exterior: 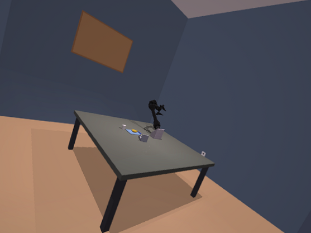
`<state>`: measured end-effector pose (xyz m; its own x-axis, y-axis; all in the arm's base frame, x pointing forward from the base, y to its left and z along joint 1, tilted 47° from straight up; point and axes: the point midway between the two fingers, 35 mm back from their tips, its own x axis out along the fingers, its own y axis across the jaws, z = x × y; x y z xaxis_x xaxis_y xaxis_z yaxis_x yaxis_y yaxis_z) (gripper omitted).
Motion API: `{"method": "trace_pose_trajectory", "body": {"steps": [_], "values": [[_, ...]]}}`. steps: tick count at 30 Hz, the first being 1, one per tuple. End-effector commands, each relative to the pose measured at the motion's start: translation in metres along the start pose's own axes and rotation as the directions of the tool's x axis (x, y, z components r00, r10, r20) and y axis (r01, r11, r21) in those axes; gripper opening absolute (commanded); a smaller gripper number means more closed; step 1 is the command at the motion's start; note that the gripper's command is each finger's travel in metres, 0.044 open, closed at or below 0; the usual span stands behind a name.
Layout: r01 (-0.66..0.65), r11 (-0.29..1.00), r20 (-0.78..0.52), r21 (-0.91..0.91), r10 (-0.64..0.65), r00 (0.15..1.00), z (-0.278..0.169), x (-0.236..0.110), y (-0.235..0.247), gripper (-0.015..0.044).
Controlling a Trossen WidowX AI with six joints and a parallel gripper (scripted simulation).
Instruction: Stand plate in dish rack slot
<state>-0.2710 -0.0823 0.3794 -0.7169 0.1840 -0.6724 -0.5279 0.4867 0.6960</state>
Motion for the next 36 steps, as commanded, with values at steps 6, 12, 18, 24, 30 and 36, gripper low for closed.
{"method": "trace_pose_trajectory", "body": {"steps": [6,12,18,24,30,36], "values": [[0.01,0.98,-0.078,-0.197,-0.026,0.997,-0.026,-0.008,-0.026,0.04],[0.004,0.945,-0.133,-0.327,-0.051,0.99,-0.042,-0.016,-0.046,0.04],[-0.011,0.902,-0.179,-0.431,-0.074,0.981,-0.054,-0.024,-0.064,0.04],[-0.039,0.839,-0.229,-0.543,-0.103,0.968,-0.067,-0.034,-0.085,0.04],[-0.082,0.758,-0.28,-0.647,-0.136,0.95,-0.078,-0.047,-0.108,0.04],[-0.138,0.66,-0.329,-0.738,-0.174,0.928,-0.087,-0.061,-0.133,0.04]]}}
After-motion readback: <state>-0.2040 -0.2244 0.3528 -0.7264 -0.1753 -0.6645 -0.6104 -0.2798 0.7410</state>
